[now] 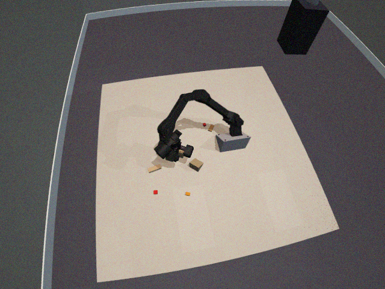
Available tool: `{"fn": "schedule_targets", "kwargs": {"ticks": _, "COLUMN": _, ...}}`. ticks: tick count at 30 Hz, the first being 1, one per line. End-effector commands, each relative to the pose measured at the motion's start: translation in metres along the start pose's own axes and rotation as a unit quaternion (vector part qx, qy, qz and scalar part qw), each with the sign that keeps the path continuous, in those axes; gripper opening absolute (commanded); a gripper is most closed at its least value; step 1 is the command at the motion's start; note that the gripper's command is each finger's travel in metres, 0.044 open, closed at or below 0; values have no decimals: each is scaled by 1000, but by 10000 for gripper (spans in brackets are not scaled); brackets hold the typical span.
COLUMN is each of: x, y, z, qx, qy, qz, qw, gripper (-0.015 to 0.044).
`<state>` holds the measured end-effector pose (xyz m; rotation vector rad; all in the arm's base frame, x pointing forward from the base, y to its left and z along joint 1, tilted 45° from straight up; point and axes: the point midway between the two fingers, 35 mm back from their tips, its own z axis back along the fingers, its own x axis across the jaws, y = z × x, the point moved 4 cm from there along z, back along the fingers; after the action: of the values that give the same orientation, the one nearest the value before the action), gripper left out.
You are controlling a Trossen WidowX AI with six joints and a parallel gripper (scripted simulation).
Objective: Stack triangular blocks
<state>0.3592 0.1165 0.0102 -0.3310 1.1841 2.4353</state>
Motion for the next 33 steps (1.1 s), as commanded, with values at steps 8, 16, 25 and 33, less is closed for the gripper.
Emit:
{"fn": "schedule_targets", "kwargs": {"ticks": 8, "x": 2, "y": 3, "z": -21, "qx": 6, "qy": -2, "qz": 4, "qw": 1000, "gripper": 440}}
{"fn": "schedule_targets", "kwargs": {"ticks": 16, "x": 4, "y": 6, "z": -34, "qx": 8, "qy": -2, "qz": 6, "qw": 1000, "gripper": 440}}
{"fn": "schedule_targets", "kwargs": {"ticks": 25, "x": 6, "y": 8, "z": -44, "qx": 10, "qy": -3, "qz": 8, "qw": 1000, "gripper": 414}}
{"fn": "schedule_targets", "kwargs": {"ticks": 33, "x": 6, "y": 8, "z": -44, "qx": 10, "qy": -3, "qz": 8, "qw": 1000, "gripper": 243}}
